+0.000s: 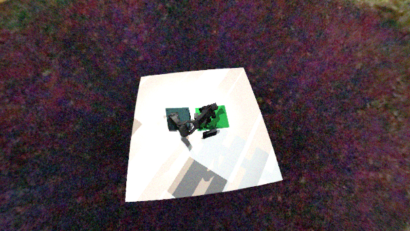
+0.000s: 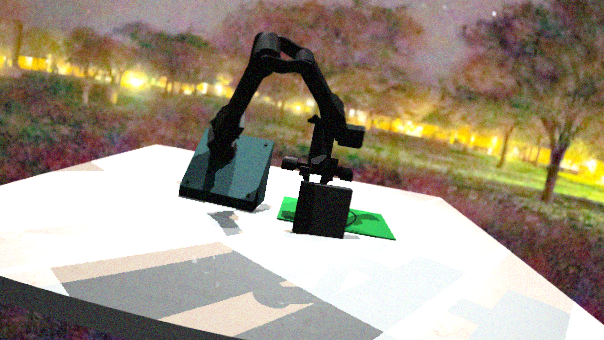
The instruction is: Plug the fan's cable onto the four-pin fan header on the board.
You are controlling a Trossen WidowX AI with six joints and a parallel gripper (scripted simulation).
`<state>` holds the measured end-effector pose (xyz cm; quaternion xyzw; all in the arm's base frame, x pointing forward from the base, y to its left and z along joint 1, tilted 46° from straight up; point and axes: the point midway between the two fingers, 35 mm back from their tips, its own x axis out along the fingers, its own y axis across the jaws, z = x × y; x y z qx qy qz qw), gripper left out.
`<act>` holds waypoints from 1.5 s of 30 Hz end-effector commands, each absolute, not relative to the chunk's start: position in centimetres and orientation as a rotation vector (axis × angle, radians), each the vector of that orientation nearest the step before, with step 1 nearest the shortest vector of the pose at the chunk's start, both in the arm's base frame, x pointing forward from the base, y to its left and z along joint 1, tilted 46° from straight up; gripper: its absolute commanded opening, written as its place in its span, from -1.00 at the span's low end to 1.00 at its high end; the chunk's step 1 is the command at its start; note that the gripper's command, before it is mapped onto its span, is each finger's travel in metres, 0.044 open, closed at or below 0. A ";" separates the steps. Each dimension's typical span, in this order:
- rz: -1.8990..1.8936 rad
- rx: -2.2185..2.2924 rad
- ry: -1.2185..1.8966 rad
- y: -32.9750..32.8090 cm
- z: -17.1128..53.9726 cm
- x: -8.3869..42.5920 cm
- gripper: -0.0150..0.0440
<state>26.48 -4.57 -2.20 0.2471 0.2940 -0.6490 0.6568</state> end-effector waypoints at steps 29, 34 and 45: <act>-1.468 0.556 0.661 -5.0 -2.6 26.4 -0.49; -1.468 0.556 0.662 -5.1 -2.6 26.4 -0.49; -1.468 0.555 0.661 -5.5 -3.0 26.4 -0.49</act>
